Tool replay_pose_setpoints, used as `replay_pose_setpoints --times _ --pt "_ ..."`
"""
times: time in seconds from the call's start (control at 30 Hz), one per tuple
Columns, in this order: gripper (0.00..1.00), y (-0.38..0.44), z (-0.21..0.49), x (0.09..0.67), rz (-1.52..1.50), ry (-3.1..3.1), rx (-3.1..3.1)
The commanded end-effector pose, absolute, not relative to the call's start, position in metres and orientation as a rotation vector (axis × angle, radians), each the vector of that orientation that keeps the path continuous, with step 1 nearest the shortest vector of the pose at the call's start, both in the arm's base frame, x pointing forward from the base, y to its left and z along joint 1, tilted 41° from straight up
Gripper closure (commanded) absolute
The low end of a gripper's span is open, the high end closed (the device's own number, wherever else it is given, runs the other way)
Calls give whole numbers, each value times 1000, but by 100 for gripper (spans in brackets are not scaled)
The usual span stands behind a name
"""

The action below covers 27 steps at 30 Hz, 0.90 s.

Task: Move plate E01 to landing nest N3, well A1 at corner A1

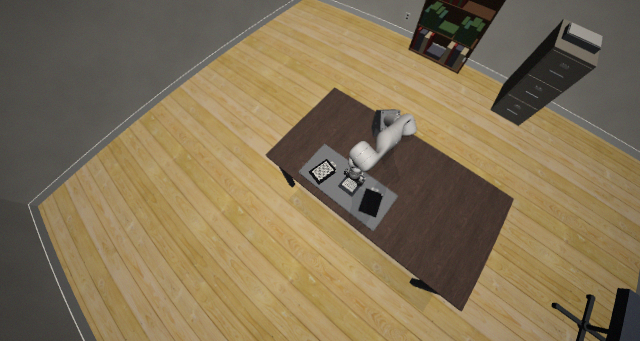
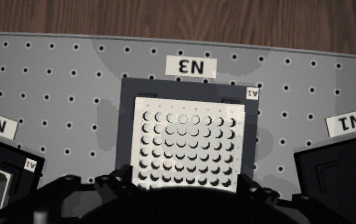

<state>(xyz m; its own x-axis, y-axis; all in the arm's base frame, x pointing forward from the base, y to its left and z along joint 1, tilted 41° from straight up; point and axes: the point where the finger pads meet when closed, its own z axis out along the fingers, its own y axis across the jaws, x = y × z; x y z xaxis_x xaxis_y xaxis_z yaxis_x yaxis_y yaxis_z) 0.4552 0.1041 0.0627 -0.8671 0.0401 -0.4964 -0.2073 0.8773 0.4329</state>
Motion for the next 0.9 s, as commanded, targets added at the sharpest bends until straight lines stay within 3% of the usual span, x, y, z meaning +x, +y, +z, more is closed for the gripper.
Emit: replay_pose_setpoints --times 0.0,0.87 --pt "100 103 63 456 661 2540 -120" --pt "100 107 58 459 661 2540 -120"
